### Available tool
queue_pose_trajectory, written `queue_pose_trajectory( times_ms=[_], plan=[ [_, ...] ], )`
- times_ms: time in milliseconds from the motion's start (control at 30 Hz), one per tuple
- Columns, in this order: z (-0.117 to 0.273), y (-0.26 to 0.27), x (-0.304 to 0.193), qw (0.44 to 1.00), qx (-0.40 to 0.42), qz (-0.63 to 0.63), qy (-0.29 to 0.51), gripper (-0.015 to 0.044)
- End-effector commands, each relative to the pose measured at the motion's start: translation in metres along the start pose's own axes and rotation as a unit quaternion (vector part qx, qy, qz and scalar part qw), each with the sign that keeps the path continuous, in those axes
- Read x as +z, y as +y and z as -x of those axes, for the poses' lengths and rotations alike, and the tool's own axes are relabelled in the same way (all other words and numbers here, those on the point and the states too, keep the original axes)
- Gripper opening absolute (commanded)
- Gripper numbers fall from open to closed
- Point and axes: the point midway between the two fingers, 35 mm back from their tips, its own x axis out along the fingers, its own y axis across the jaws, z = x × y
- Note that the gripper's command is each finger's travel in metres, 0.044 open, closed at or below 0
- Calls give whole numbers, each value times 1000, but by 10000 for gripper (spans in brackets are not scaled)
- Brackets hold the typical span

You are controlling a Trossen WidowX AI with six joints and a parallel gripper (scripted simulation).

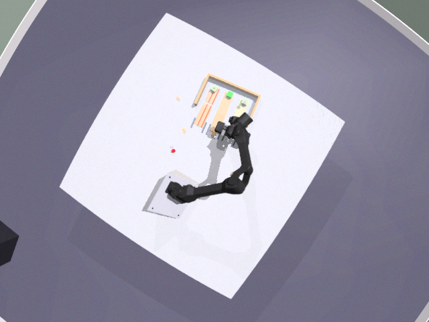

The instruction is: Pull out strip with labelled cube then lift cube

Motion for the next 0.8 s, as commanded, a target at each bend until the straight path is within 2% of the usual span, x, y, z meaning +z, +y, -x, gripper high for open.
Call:
queue_pose_trajectory(
  times_ms=[0,767],
  plan=[
    [-3,1,-1,1000,3,1,1,0],
    [-5,1,-25,1000,3,1,1,0]
  ],
)
